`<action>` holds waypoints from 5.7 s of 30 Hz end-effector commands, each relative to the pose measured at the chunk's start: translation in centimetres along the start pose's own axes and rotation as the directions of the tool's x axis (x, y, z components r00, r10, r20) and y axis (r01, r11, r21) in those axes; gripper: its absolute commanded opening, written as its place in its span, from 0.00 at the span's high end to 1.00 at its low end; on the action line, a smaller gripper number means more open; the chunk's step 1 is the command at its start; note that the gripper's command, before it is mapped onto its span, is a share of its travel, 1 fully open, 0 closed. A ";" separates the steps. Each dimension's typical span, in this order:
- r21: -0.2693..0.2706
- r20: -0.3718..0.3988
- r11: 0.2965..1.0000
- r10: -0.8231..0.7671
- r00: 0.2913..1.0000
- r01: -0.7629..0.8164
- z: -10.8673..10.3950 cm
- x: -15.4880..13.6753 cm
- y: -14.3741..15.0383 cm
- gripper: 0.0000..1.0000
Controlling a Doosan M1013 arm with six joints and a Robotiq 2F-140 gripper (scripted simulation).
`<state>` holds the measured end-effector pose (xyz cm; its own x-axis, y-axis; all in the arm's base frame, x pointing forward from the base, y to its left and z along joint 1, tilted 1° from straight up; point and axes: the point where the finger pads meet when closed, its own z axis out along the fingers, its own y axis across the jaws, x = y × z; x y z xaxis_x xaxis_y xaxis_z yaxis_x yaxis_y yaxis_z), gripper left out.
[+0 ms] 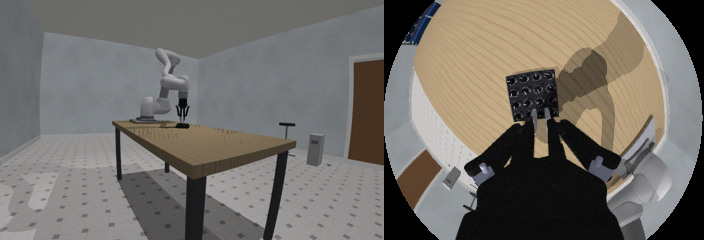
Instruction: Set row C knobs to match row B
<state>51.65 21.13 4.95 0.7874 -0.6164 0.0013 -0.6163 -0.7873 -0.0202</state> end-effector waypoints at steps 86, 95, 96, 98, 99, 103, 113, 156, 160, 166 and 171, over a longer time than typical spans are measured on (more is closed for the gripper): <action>0.000 0.000 0.927 -0.375 0.927 0.375 0.0 0.0 0.0 0.95; 0.000 0.000 0.824 -0.567 0.824 0.567 0.0 0.0 0.0 0.95; 0.000 0.000 0.809 -0.588 0.809 0.588 0.0 0.0 0.0 0.95; 0.000 0.000 0.793 -0.609 0.793 0.609 0.0 0.0 0.0 0.95; 0.000 0.000 0.793 -0.609 0.793 0.609 0.0 0.0 0.0 0.95; 0.000 0.000 0.724 -0.690 0.724 0.690 0.0 0.0 0.0 0.95; 0.000 0.000 0.515 -0.857 0.515 0.857 0.0 0.0 0.0 0.95; 0.000 0.000 -0.067 -0.998 -0.067 0.998 0.0 0.0 0.0 0.95; 0.000 0.000 -0.080 -0.997 -0.080 0.997 0.0 0.0 0.0 0.95; 0.000 0.000 -0.086 -0.996 -0.086 0.996 0.0 0.0 0.0 0.95; 0.000 0.000 -0.087 -0.996 -0.087 0.996 0.0 0.0 0.0 0.95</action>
<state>51.65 21.13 4.95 0.5456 0.8378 0.0200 0.8379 -0.5457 0.0031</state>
